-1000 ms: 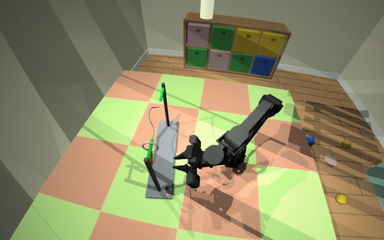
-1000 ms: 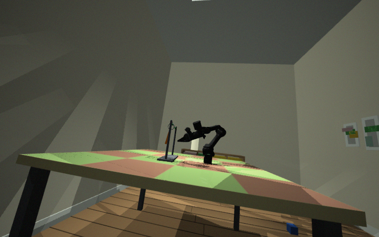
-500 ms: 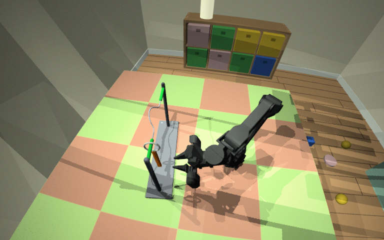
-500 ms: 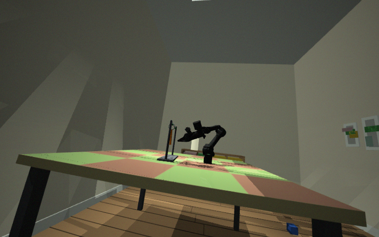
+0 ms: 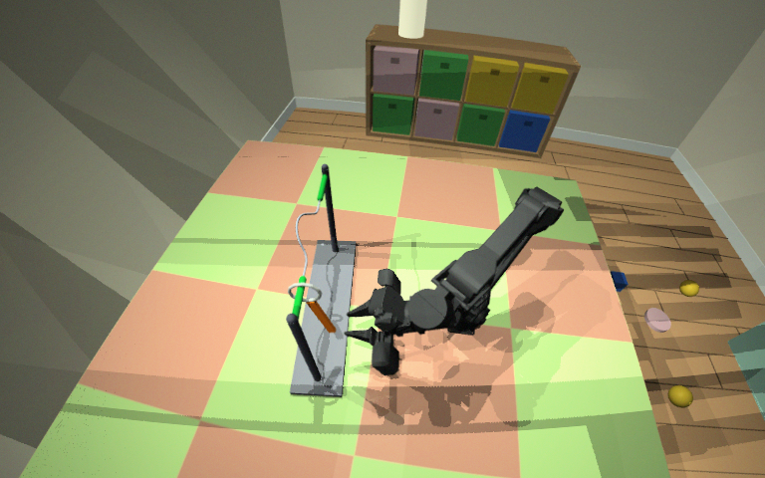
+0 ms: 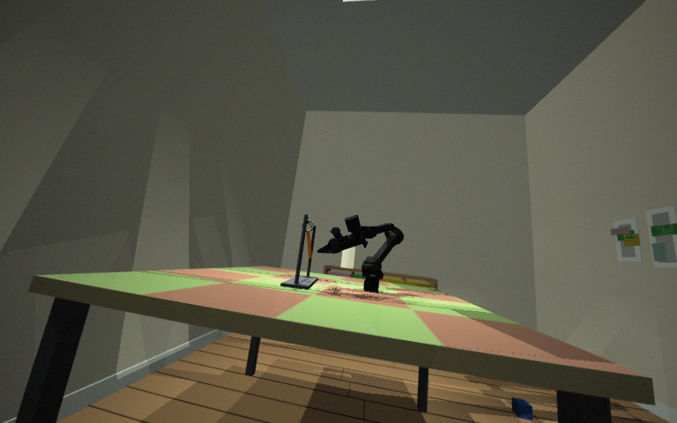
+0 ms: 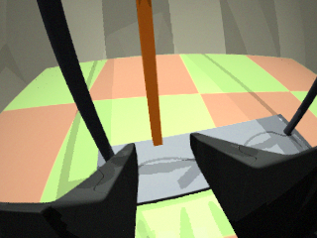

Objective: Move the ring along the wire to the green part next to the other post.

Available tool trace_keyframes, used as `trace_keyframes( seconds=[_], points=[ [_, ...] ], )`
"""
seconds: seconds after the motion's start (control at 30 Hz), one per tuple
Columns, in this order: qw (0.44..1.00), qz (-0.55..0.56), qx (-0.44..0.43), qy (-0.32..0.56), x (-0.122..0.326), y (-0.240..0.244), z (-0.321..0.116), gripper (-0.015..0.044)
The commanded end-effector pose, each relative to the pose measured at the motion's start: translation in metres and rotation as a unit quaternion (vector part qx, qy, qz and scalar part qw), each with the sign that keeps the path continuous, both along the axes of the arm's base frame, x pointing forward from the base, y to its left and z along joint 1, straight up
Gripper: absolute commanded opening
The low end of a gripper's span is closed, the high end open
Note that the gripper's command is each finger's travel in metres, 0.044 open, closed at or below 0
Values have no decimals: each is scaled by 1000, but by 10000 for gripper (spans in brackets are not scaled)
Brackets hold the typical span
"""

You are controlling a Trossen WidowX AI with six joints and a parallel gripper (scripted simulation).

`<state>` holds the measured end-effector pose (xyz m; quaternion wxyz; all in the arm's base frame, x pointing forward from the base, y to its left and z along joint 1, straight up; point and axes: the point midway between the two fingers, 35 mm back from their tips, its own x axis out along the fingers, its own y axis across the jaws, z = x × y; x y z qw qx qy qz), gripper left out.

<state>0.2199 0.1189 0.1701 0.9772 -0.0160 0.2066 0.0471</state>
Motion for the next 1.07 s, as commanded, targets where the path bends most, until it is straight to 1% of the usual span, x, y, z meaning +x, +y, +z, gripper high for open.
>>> trace_keyframes(
  seconds=[0.0, 0.13, 0.23, 0.27, 1.03],
  points=[
    [1000, -1, 1, 2, -11, 1, 5, 239],
    [1000, 1, 0, -4, -39, -5, 19, 344],
    [1000, 2, 0, -7, -43, -7, 22, 423],
    [1000, 2, 0, -7, -43, -7, 22, 440],
    [1000, 2, 0, -7, -43, -7, 22, 440]
  ],
)
